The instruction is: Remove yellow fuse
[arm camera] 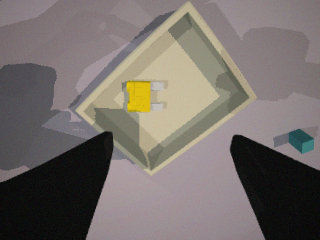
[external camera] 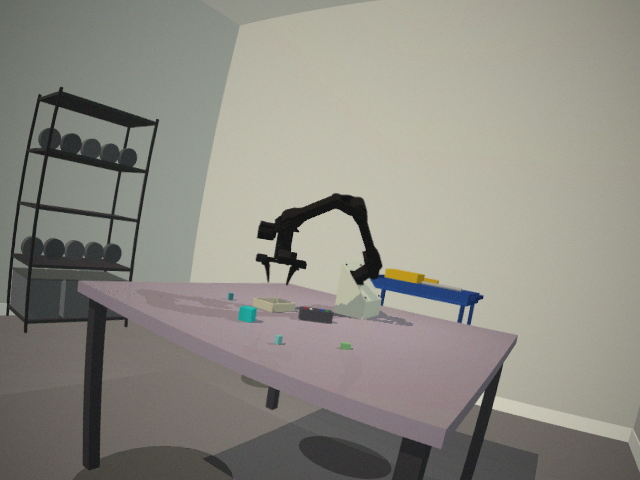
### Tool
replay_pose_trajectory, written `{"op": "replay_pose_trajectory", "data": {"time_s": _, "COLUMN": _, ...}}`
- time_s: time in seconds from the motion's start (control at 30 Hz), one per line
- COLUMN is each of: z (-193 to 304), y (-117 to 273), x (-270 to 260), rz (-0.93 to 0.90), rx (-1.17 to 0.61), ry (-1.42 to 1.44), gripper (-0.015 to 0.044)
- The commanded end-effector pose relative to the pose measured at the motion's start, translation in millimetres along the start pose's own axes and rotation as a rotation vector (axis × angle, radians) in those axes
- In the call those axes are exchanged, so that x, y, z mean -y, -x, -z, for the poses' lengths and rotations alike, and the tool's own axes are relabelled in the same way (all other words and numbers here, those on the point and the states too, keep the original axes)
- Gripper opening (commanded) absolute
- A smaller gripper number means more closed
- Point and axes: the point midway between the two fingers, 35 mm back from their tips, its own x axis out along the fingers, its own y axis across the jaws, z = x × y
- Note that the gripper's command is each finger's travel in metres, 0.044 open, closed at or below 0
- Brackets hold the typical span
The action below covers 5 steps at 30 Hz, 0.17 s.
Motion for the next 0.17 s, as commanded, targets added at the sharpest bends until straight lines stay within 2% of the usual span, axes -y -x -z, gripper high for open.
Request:
{"op": "replay_pose_trajectory", "data": {"time_s": 0.0, "z": -0.1, "y": -0.1, "x": 0.1, "rz": 0.001, "rx": 0.0, "ry": 0.0, "gripper": 0.033}}
{"op": "replay_pose_trajectory", "data": {"time_s": 0.13, "z": -0.1, "y": -0.1, "x": 0.1, "rz": 0.001, "rx": 0.0, "ry": 0.0, "gripper": 0.033}}
